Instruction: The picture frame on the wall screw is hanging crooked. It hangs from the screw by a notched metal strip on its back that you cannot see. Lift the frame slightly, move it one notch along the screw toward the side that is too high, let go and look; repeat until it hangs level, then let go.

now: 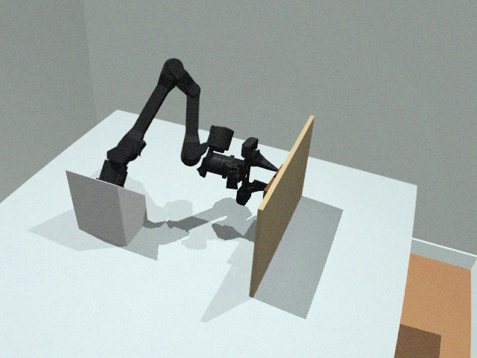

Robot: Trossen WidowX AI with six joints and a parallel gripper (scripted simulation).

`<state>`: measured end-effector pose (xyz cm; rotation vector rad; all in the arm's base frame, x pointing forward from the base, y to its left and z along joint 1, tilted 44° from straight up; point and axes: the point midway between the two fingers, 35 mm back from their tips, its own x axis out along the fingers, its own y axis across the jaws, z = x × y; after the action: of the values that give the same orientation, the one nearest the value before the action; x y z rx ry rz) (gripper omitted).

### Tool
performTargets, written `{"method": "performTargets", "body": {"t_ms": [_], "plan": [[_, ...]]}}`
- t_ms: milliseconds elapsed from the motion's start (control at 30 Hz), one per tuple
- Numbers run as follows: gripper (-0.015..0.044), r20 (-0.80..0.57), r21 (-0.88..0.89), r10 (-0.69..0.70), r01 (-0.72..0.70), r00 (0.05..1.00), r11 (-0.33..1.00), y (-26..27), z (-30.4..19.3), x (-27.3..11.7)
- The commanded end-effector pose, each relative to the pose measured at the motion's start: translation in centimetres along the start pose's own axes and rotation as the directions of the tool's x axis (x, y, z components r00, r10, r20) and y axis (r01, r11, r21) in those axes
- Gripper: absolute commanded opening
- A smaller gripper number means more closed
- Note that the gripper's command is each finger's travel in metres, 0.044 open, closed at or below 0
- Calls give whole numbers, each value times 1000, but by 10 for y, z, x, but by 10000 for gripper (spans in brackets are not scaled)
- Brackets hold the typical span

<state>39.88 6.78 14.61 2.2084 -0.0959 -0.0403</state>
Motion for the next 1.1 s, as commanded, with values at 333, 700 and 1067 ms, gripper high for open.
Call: {"method": "performTargets", "body": {"t_ms": [333, 700, 1067], "plan": [[260, -1, -2, -4, 4, 1000, 1000, -1, 0, 0], [70, -1, -2, -4, 4, 1000, 1000, -1, 0, 0], [0, -1, -2, -4, 4, 1000, 1000, -1, 0, 0]]}}
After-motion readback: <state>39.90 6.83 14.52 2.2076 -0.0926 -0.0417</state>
